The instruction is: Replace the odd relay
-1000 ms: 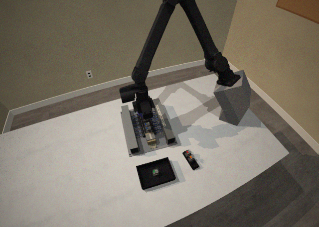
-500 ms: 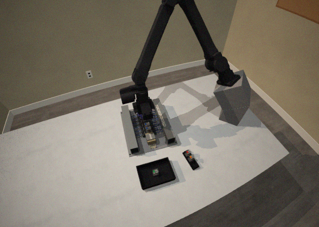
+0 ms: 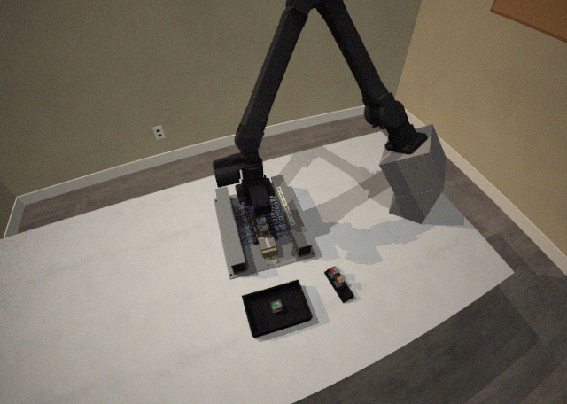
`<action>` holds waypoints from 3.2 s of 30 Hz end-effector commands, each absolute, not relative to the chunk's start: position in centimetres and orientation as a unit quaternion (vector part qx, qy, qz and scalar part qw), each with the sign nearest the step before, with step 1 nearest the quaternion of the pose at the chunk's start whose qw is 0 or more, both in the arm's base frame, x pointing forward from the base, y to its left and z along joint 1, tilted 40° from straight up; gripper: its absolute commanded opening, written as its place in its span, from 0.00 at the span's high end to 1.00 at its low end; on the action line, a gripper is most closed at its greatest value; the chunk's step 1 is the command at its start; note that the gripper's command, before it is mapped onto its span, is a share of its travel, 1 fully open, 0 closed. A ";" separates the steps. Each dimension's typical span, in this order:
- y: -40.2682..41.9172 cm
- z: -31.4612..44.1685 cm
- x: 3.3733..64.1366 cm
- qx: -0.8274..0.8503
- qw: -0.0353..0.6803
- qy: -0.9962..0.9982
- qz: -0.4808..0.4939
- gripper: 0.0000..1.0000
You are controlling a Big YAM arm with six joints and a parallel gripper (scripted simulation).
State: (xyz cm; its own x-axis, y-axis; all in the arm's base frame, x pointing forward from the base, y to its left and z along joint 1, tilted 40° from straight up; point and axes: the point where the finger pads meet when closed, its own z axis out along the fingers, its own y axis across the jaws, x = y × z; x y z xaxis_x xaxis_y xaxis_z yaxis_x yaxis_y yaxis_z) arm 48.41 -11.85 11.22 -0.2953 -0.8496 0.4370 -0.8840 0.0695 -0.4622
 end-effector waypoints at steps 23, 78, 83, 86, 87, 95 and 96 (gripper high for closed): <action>-12.9 9.5 49.0 0.594 0.025 -0.730 0.337 1.00; -13.1 9.1 49.6 0.595 0.020 -0.728 0.341 1.00; -13.1 9.1 49.6 0.595 0.020 -0.728 0.341 1.00; -13.1 9.1 49.6 0.595 0.020 -0.728 0.341 1.00; -13.1 9.1 49.6 0.595 0.020 -0.728 0.341 1.00; -13.1 9.1 49.6 0.595 0.020 -0.728 0.341 1.00; -13.1 9.1 49.6 0.595 0.020 -0.728 0.341 1.00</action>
State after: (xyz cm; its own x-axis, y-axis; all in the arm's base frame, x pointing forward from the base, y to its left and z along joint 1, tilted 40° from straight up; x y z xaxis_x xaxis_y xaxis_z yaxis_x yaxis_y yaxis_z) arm 49.26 -13.36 8.93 -0.2966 -0.8488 0.4376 -0.8849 0.0720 -0.4601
